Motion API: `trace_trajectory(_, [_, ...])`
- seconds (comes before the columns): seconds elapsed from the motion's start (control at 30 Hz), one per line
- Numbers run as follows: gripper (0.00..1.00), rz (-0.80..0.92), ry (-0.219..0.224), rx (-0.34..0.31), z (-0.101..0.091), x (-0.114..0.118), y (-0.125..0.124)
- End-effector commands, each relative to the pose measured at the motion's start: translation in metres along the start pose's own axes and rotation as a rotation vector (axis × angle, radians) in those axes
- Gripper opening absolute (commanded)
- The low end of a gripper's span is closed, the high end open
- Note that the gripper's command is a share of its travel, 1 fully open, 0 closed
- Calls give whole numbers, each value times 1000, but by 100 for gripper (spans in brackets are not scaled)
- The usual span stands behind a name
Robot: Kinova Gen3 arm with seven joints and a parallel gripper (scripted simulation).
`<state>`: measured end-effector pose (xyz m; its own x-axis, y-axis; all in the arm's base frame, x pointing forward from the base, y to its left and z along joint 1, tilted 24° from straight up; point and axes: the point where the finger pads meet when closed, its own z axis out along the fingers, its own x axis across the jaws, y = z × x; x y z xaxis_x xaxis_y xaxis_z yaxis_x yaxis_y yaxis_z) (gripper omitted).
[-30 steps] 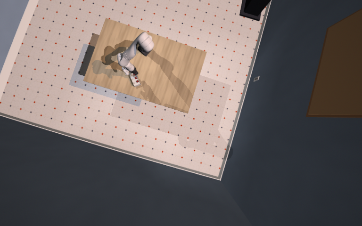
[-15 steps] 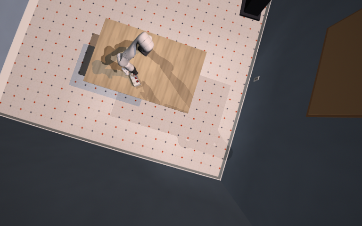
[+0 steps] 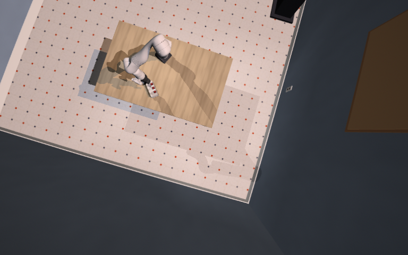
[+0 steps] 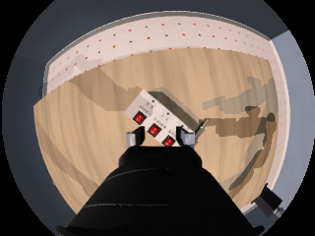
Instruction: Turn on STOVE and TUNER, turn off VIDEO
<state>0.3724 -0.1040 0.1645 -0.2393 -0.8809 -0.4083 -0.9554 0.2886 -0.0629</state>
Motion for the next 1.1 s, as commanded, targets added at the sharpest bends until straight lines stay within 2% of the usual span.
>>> trace_trajectory(0.0, [100, -51, 2, 26, -17, 15, -11])
trace_trajectory(0.17, [100, -151, 8, 32, -31, 23, -17])
trace_trajectory(0.3, [100, -166, 10, 33, -33, 24, -17])
trace_trajectory(1.07, [100, -167, 10, 33, -34, 25, -17])
